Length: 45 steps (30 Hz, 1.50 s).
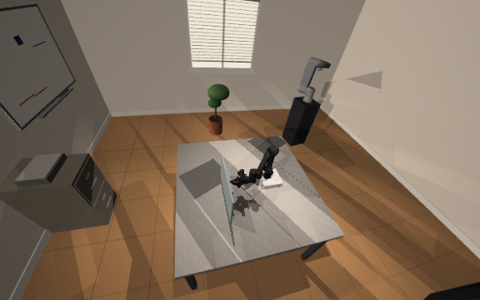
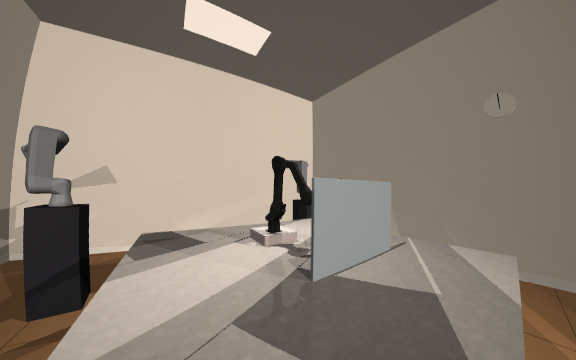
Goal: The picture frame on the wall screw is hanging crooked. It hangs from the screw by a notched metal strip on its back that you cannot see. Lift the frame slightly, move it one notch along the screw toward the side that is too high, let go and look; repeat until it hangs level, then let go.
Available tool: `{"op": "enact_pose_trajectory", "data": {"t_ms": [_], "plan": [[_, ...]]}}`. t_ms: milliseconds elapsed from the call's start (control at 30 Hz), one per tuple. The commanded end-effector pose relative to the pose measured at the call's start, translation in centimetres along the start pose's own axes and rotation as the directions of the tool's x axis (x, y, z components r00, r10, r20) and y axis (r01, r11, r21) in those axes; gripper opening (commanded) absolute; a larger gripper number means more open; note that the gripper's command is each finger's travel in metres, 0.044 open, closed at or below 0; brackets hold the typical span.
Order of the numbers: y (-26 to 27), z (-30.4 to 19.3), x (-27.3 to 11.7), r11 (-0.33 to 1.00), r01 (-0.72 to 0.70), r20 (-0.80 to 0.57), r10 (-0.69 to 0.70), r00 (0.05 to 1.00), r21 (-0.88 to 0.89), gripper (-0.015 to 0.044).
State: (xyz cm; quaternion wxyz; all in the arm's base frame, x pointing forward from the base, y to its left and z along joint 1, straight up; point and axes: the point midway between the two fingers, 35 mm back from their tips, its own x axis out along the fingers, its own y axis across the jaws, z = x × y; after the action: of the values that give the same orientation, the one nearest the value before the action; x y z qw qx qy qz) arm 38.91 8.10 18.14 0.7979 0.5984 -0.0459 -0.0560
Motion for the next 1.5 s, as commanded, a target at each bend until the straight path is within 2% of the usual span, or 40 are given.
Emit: {"op": "enact_pose_trajectory", "data": {"t_ms": [0,1467], "plan": [[0.29,0.14,0.0,1.0,-0.008,0.004,0.008,1.0,0.004,0.0],[0.27,0.74,0.0,1.0,-0.009,0.004,0.009,1.0,0.004,0.0]]}}
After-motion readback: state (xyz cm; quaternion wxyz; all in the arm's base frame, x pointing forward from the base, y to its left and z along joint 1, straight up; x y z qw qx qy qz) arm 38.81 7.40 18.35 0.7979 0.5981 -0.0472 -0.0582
